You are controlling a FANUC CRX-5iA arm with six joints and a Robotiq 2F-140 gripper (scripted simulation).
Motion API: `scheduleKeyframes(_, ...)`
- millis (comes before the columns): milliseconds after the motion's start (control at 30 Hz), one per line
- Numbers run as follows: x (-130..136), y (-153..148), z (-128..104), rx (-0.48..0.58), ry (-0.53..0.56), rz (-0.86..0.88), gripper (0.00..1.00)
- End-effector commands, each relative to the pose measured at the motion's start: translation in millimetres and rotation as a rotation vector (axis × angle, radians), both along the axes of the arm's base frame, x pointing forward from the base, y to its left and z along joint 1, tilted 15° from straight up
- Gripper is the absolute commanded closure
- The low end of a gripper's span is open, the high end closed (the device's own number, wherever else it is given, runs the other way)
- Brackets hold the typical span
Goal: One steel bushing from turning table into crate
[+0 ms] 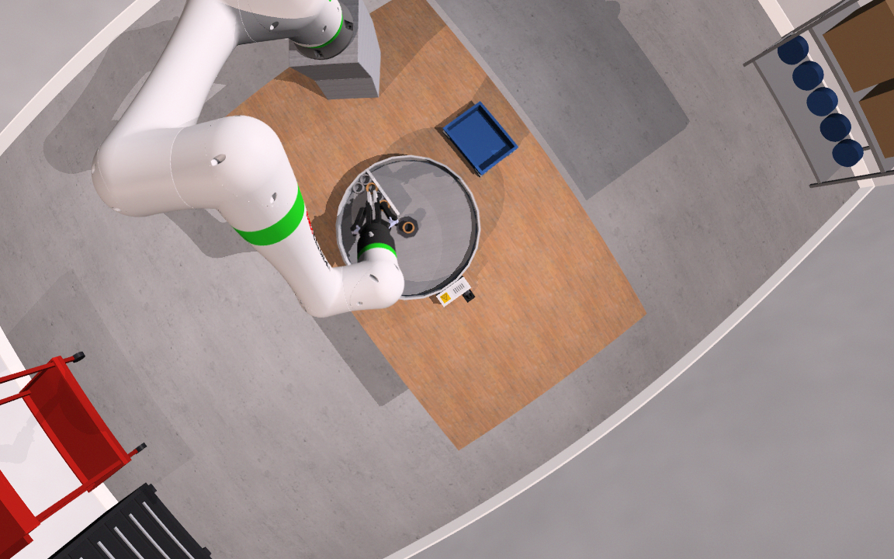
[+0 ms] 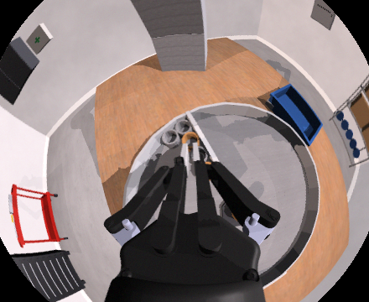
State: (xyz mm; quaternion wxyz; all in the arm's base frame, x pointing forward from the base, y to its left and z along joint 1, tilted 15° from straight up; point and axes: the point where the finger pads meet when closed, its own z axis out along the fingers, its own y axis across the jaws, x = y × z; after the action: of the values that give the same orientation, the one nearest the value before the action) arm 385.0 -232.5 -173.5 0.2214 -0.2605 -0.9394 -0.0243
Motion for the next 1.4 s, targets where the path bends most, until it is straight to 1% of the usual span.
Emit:
scheduleKeyframes(0,0.1,-0.1,0.1,0.000,0.000,0.000,0.94)
scheduleKeyframes(67,0.1,-0.1,0.1,0.000,0.000,0.000,0.94)
scheduleKeyframes(100,0.1,-0.1,0.1,0.000,0.000,0.000,1.00)
scheduleKeyframes(1367,0.1,-0.1,0.1,0.000,0.000,0.000,1.00)
